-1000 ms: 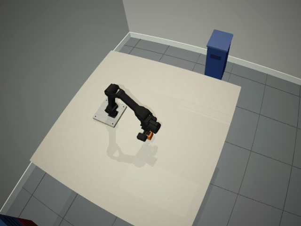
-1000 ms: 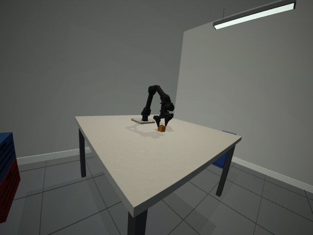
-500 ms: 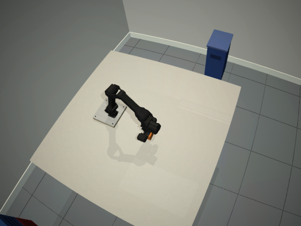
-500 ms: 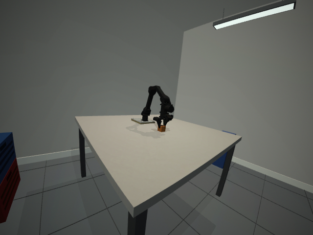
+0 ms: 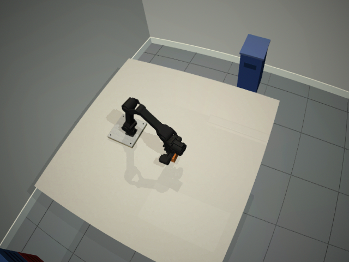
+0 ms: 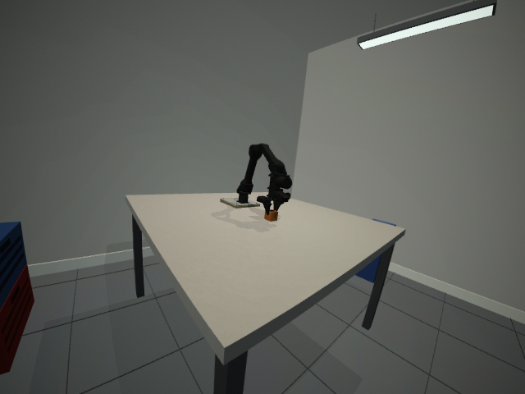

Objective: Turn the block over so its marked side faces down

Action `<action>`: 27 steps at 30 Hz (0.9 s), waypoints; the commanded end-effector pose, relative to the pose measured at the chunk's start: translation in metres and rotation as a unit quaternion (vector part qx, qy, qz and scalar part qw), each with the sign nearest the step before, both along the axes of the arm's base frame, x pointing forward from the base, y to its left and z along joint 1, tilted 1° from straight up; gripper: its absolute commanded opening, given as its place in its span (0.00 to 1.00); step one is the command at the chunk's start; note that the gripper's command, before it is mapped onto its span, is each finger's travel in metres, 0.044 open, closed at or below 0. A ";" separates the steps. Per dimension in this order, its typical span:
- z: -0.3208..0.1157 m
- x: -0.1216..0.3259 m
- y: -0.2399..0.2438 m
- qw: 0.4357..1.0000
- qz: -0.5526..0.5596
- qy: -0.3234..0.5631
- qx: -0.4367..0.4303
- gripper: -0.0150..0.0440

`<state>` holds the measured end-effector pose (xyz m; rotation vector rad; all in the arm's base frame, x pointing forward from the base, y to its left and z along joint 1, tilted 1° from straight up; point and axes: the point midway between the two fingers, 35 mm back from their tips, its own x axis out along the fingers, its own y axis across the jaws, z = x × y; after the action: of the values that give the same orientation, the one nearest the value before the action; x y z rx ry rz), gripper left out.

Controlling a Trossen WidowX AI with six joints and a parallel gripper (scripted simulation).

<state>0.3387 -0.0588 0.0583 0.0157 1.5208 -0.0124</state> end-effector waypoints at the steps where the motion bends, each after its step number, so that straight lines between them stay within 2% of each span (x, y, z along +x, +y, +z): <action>1: 0.000 0.000 0.000 1.000 0.002 0.000 -0.001 0.45; 3: 0.000 0.000 0.000 1.000 0.002 0.000 -0.001 0.43; 7: 0.015 0.000 0.000 1.000 0.002 0.000 -0.001 0.25; 10: 0.029 -0.001 0.000 1.000 0.002 0.000 -0.001 0.25; 16: 0.029 -0.001 0.000 1.000 0.002 -0.006 -0.001 0.25; 27: 0.024 0.001 -0.001 0.996 -0.002 -0.093 0.001 0.25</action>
<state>0.3381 -0.0599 0.0803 0.0233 1.3903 -0.0183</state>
